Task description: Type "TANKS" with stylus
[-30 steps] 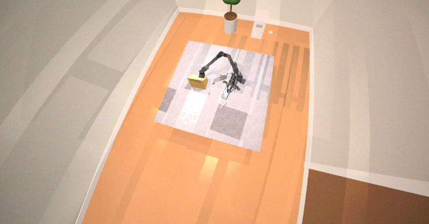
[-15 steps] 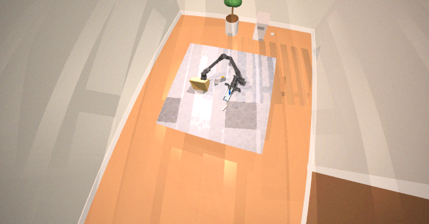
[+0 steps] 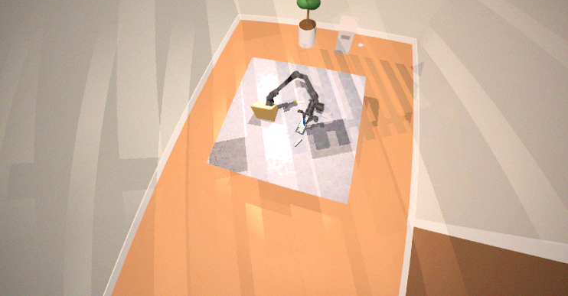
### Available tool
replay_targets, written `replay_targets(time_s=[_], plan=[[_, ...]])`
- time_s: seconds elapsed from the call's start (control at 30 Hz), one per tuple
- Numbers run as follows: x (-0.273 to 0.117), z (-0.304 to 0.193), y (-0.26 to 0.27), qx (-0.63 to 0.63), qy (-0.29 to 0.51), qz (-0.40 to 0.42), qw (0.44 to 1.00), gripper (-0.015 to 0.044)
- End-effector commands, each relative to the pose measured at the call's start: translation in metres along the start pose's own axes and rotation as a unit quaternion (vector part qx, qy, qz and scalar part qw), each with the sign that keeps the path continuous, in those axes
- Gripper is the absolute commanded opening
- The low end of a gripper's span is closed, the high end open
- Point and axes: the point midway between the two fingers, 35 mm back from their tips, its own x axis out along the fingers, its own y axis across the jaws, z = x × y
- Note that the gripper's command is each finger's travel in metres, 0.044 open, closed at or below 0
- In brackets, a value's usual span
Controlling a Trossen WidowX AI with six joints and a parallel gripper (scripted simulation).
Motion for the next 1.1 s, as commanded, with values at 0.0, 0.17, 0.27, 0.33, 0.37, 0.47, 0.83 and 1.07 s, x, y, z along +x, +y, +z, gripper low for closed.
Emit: replay_targets(time_s=[0.0,0.17,0.27,0.33,0.37,0.47,0.83,1.07], plan=[[-0.0012,0.0,0.001,0.002,-0.001,0.001,1.0,0.0081],[-0.0012,0.0,0.001,0.002,-0.001,0.001,1.0,0.0081],[-0.0012,0.0,0.001,0.002,-0.001,0.001,1.0,0.0081],[-0.0012,0.0,0.001,0.002,-0.001,0.001,1.0,0.0081],[-0.0012,0.0,0.001,0.002,-0.001,0.001,1.0,0.0081],[-0.0005,0.0011,0.001,0.002,-0.001,0.001,1.0,0.0081],[0.0006,0.0031,0.0011,0.002,-0.001,0.001,1.0,0.0081],[0.0015,0.0026,0.0012,0.002,-0.001,0.001,1.0,0.0081]])
